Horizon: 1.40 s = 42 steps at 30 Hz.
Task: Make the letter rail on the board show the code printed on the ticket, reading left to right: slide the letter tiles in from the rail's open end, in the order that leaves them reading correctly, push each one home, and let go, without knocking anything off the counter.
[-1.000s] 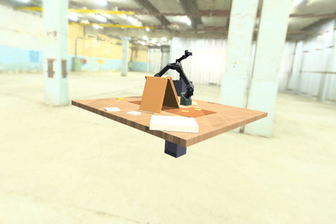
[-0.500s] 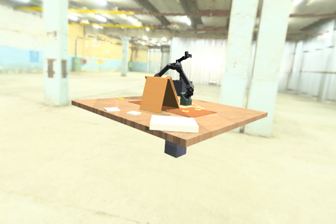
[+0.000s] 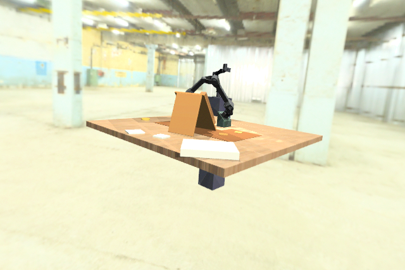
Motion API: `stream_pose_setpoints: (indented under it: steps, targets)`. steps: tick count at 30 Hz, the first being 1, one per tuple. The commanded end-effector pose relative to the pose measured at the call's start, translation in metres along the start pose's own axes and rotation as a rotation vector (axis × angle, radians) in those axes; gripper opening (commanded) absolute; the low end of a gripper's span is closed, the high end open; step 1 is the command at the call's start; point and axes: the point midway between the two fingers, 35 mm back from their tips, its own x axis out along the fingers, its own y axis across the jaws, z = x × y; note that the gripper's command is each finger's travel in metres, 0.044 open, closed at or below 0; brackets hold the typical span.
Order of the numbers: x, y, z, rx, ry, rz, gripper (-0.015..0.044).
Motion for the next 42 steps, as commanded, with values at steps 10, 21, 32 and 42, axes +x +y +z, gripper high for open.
stream_pose_setpoints:
  steps: [10, 21, 32, 42]
  targets:
    - [-0.006, 0.001, 0.000, 0.004, -0.003, 0.000, 0.0000]
    - [-0.011, 0.002, 0.000, 0.004, -0.002, 0.000, 0.0000]
    - [-0.015, 0.003, 0.000, 0.004, -0.002, 0.000, 0.0000]
    - [-0.020, 0.004, 0.000, 0.004, -0.002, 0.000, 0.0000]
